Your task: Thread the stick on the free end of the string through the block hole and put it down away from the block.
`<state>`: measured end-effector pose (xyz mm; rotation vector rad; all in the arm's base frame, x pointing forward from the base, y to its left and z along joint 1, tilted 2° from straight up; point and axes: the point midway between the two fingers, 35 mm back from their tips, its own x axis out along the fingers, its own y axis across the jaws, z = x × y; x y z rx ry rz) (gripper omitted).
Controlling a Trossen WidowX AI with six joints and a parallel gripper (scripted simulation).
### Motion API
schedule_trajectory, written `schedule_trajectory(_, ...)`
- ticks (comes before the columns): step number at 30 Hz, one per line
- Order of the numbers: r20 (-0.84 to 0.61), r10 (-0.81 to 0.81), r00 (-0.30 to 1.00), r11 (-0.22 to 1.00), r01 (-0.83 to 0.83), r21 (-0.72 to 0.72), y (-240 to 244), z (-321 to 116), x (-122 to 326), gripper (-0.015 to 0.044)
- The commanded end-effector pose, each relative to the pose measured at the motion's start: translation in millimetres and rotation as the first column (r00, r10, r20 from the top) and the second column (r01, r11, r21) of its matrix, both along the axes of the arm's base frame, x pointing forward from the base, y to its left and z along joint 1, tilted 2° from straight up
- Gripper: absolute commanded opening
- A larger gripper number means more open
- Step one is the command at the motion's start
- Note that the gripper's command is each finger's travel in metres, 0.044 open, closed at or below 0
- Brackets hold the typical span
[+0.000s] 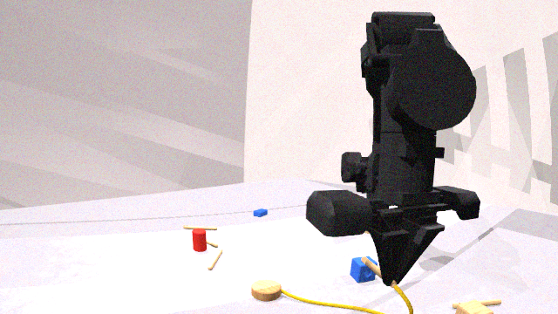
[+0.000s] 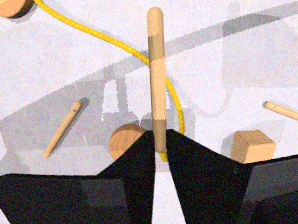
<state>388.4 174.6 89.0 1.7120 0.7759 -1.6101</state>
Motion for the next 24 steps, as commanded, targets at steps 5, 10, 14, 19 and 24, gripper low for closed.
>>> schedule_trajectory(5,-0.008,-0.007,1.0,1.0,0.007,0.004,8.3,-1.0,6.5,0.0)
schedule_trajectory(10,-0.007,-0.004,1.0,1.0,0.004,0.004,13.3,-0.4,10.7,0.0)
schedule_trajectory(14,-0.007,-0.003,1.0,1.0,0.003,0.005,17.2,0.1,14.0,0.0)
schedule_trajectory(19,-0.006,-0.001,1.0,1.0,0.001,0.006,22.2,0.6,17.9,0.0)
schedule_trajectory(24,-0.006,0.0,1.0,1.0,0.0,0.007,27.1,0.9,21.7,0.0)
